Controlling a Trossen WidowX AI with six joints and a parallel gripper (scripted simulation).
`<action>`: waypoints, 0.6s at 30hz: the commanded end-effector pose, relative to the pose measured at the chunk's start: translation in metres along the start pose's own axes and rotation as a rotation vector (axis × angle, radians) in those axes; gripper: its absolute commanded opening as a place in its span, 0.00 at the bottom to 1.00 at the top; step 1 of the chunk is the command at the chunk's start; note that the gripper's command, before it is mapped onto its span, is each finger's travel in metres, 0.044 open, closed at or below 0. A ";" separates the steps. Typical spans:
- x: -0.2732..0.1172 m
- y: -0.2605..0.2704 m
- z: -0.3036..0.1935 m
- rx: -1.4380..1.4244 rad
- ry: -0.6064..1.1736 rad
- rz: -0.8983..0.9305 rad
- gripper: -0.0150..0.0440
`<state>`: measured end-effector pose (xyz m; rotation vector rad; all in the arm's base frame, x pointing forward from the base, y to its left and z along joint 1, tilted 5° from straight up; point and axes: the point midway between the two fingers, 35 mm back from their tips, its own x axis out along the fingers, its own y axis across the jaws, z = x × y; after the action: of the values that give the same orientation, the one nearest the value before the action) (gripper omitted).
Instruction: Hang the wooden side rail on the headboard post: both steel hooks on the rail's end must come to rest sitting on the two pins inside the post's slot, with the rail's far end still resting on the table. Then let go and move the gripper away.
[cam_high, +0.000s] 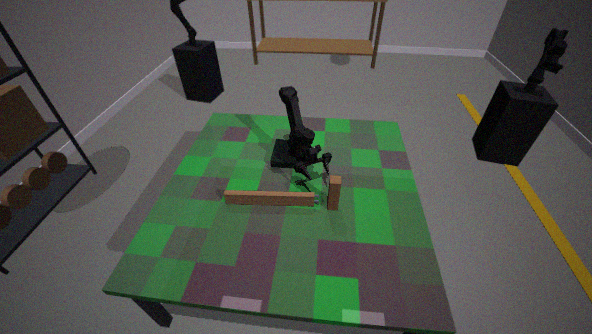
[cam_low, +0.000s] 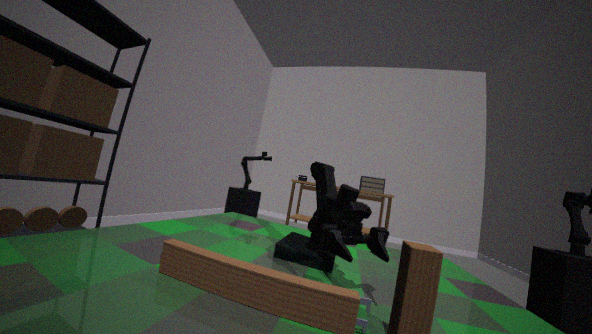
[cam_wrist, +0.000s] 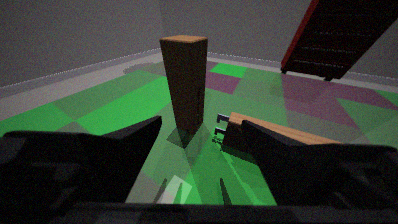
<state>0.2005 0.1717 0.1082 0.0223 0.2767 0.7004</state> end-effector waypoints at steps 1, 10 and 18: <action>0.006 -0.001 0.001 -0.053 0.054 0.028 1.00; 0.028 -0.023 0.018 -0.233 0.281 0.308 1.00; 0.025 -0.047 0.046 -0.227 0.247 0.493 1.00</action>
<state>0.2550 0.1612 0.1314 -0.2473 0.4557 1.1608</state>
